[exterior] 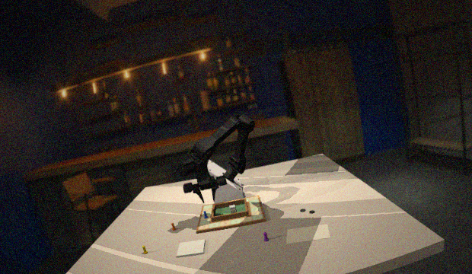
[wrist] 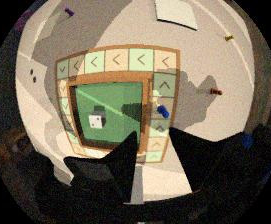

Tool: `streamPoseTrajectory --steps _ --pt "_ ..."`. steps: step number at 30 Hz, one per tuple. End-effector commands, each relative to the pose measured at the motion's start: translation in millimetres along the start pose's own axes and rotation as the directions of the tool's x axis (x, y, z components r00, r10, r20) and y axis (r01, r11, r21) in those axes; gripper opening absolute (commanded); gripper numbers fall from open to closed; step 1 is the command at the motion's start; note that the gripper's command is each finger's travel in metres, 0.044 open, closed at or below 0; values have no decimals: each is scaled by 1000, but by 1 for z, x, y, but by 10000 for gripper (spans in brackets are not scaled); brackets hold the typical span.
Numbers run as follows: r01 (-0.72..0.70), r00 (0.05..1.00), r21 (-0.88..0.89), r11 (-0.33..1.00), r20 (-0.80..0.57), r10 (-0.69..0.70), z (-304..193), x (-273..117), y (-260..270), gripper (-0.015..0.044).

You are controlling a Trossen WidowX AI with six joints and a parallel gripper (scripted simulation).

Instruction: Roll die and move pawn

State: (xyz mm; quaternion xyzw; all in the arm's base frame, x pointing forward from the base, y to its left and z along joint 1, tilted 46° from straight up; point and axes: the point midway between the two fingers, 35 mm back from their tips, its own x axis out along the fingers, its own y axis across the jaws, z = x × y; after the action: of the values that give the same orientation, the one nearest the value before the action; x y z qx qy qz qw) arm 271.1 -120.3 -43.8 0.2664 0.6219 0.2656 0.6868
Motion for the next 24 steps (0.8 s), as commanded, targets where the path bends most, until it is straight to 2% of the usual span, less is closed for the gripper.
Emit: streamPoseTrajectory --steps 1,14,24 --pt "12 999 -461 887 32 3 4 4 -28 200" --pt "12 999 -461 887 32 3 4 4 -29 200" --pt "12 999 -461 887 33 4 5 23 -29 200"
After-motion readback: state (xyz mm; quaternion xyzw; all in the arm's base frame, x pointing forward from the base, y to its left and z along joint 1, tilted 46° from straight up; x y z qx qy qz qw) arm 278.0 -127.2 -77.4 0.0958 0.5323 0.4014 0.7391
